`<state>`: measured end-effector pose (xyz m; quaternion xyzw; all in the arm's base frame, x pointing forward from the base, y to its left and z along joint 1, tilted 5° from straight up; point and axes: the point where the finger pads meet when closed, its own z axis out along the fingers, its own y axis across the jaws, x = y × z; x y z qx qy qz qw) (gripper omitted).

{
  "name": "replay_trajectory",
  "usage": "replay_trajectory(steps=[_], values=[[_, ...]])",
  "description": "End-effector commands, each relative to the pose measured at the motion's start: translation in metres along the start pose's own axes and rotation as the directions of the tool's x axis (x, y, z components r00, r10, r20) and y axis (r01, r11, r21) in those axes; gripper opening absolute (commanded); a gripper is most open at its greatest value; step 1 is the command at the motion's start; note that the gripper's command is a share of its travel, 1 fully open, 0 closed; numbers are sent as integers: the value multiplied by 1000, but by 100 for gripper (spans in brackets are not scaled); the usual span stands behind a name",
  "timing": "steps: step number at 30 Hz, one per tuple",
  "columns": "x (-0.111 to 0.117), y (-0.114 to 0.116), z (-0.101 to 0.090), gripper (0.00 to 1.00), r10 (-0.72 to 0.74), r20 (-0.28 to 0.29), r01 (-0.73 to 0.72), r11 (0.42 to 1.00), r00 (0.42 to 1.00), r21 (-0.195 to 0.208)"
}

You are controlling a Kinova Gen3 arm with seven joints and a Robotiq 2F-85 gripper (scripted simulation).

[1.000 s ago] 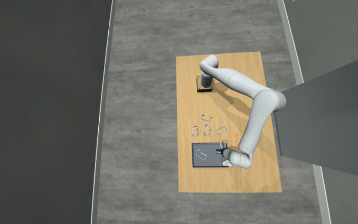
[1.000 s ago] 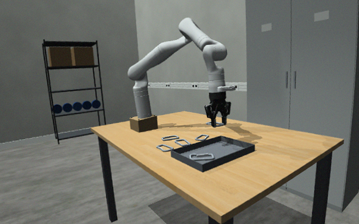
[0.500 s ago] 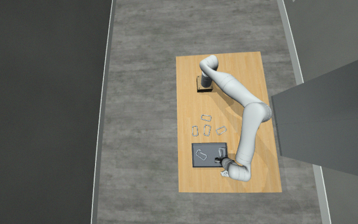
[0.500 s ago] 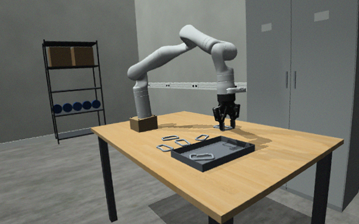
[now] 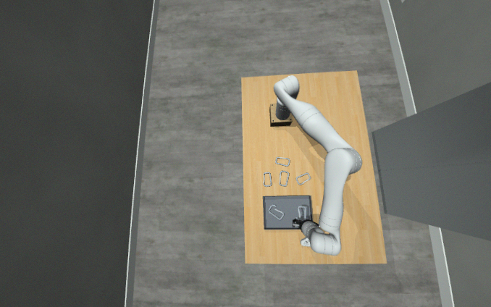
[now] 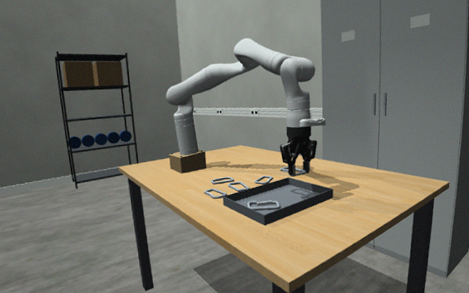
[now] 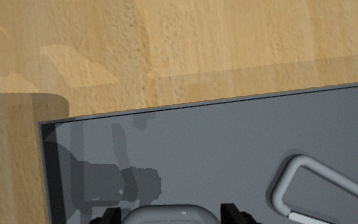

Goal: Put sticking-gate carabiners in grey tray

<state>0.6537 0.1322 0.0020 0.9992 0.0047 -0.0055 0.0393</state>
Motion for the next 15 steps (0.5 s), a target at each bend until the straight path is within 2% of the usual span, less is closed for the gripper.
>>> replay_trajectory(steps=[1, 8, 9, 15], values=[[1, 1, 0, 0, 1, -1, -1, 1000, 1000, 0], [1, 1, 0, 0, 1, -1, -1, 1000, 1000, 0], [1, 1, 39, 0, 1, -1, -1, 1000, 1000, 0], [1, 1, 39, 0, 1, -1, -1, 1000, 1000, 0]])
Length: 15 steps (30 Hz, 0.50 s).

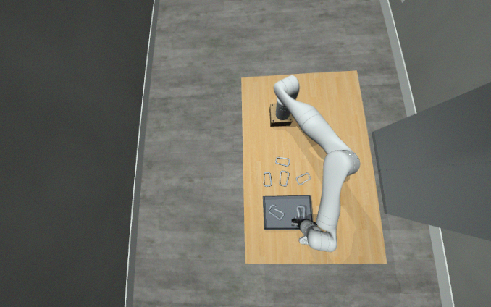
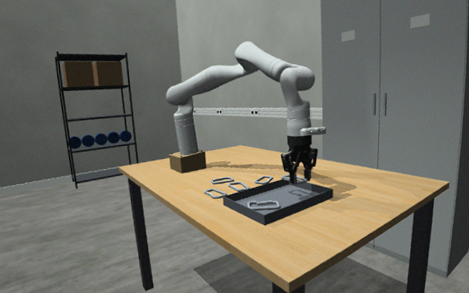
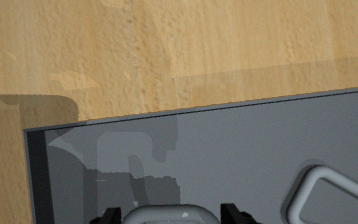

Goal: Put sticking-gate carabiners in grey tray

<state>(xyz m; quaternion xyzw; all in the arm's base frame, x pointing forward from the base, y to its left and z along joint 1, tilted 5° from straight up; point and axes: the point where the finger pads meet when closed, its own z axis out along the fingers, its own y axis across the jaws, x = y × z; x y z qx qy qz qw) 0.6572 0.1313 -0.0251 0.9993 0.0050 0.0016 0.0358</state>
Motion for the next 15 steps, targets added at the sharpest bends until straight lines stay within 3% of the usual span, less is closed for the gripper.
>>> replay_trajectory(steps=[1, 10, 11, 15], values=[[-3, 2, 12, 0, 1, 13, -1, 1000, 1000, -7], [-3, 2, 12, 0, 1, 13, -1, 1000, 1000, -7], [-5, 3, 51, 0, 1, 12, -1, 1000, 1000, -6], [-5, 3, 51, 0, 1, 12, -1, 1000, 1000, -6]])
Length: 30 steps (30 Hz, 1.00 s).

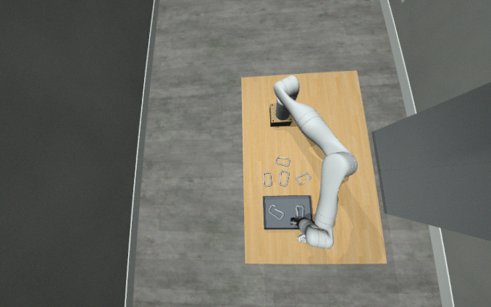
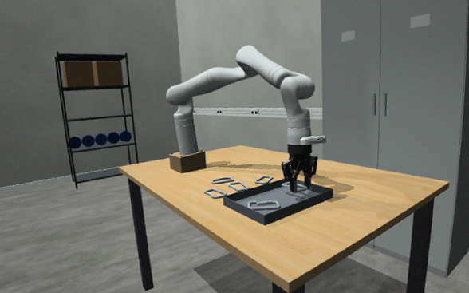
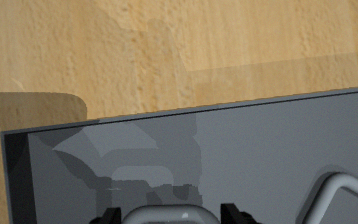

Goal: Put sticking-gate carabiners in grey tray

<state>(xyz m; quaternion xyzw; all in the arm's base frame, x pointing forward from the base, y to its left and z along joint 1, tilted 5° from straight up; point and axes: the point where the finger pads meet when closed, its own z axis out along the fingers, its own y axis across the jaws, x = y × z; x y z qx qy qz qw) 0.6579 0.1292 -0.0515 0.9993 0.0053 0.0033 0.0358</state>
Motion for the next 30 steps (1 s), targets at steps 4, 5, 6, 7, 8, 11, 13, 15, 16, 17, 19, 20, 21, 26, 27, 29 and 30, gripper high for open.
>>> replay_trajectory(steps=[4, 5, 6, 7, 8, 11, 13, 15, 16, 17, 19, 20, 21, 26, 27, 29, 30], values=[[-5, 2, 25, 0, 1, 15, -1, 1000, 1000, -6], [-5, 2, 25, 0, 1, 15, -1, 1000, 1000, -6], [-5, 2, 25, 0, 1, 15, -1, 1000, 1000, -6], [-5, 2, 25, 0, 1, 15, -1, 1000, 1000, -6], [-5, 2, 25, 0, 1, 15, -1, 1000, 1000, -6], [-5, 2, 25, 0, 1, 15, -1, 1000, 1000, -6], [-5, 2, 27, 0, 1, 14, -1, 1000, 1000, -6], [-5, 2, 27, 0, 1, 14, -1, 1000, 1000, -6], [-5, 2, 27, 0, 1, 14, -1, 1000, 1000, -6], [-5, 2, 27, 0, 1, 14, -1, 1000, 1000, -6], [-5, 2, 27, 0, 1, 14, -1, 1000, 1000, -6], [-5, 2, 27, 0, 1, 14, -1, 1000, 1000, -6], [-5, 2, 27, 0, 1, 14, -1, 1000, 1000, -6], [-5, 2, 27, 0, 1, 14, -1, 1000, 1000, -6], [-5, 2, 27, 0, 1, 14, -1, 1000, 1000, -6], [-5, 2, 27, 0, 1, 14, -1, 1000, 1000, -6], [-5, 2, 27, 100, 1, 14, -1, 1000, 1000, -6]])
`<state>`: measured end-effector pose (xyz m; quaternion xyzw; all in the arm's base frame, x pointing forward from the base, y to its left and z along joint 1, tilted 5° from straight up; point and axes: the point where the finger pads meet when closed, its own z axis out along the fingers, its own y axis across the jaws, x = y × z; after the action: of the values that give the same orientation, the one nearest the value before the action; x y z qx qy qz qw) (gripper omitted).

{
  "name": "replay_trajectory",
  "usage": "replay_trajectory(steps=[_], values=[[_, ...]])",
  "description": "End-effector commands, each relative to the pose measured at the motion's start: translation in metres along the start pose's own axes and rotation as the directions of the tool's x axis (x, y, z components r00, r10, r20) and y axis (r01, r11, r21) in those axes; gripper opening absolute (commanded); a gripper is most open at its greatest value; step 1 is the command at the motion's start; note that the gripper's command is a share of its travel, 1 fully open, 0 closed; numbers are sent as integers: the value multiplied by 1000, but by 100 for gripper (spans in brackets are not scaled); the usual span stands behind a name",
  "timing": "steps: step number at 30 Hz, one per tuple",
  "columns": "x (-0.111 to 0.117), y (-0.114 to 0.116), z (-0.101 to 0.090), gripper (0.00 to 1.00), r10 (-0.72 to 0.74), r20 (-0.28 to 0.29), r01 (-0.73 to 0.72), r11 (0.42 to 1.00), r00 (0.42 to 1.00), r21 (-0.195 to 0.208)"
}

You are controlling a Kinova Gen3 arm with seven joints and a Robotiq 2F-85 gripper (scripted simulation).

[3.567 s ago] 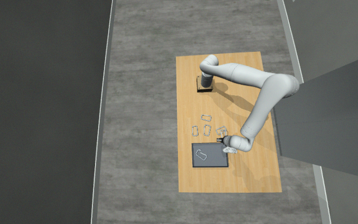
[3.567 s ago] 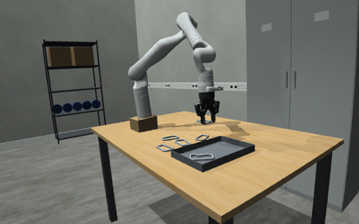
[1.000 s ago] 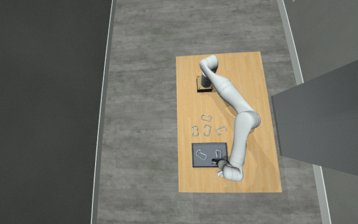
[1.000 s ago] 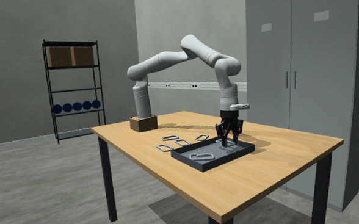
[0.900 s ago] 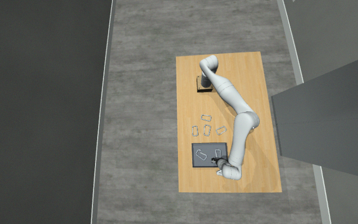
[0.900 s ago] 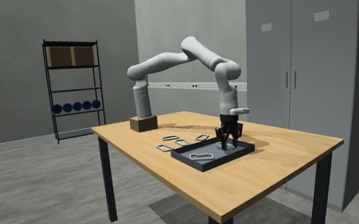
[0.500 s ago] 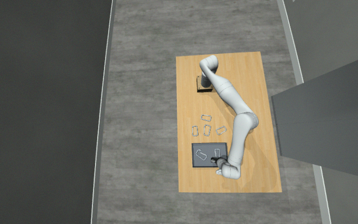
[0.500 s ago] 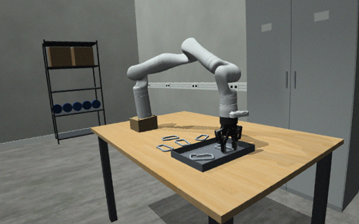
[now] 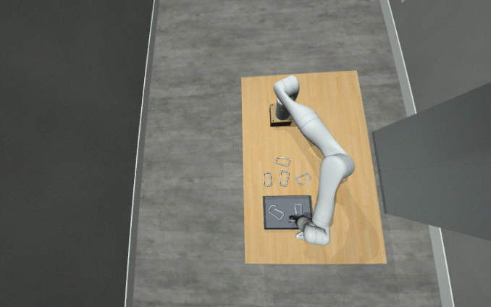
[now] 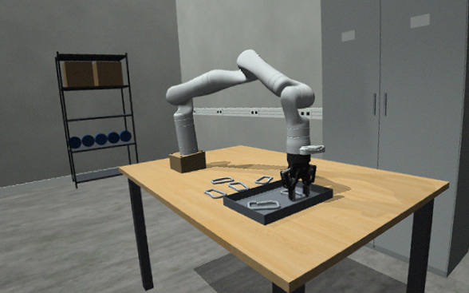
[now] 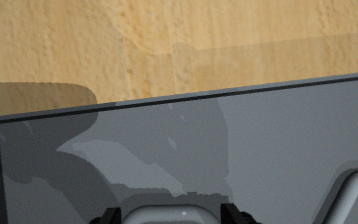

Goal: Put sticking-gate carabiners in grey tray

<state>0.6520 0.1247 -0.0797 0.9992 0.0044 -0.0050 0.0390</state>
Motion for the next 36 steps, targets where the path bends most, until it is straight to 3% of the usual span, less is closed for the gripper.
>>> replay_trajectory(steps=[1, 16, 17, 21, 24, 33, 34, 36], values=[[1, 0, -2, 100, 0, -3, 0, 1000, 1000, 1], [1, 0, -2, 100, 0, -3, 0, 1000, 1000, 1], [1, 0, -72, 100, 0, -3, 0, 1000, 1000, 1], [1, 0, -78, 100, 0, -3, 0, 1000, 1000, 1], [2, 0, -102, 100, 0, -3, 0, 1000, 1000, 1], [2, 0, -102, 100, 0, -3, 0, 1000, 1000, 1], [-60, 17, -129, 100, 1, 5, -1, 1000, 1000, -4], [-61, 17, -129, 100, 1, 5, -1, 1000, 1000, -4]])
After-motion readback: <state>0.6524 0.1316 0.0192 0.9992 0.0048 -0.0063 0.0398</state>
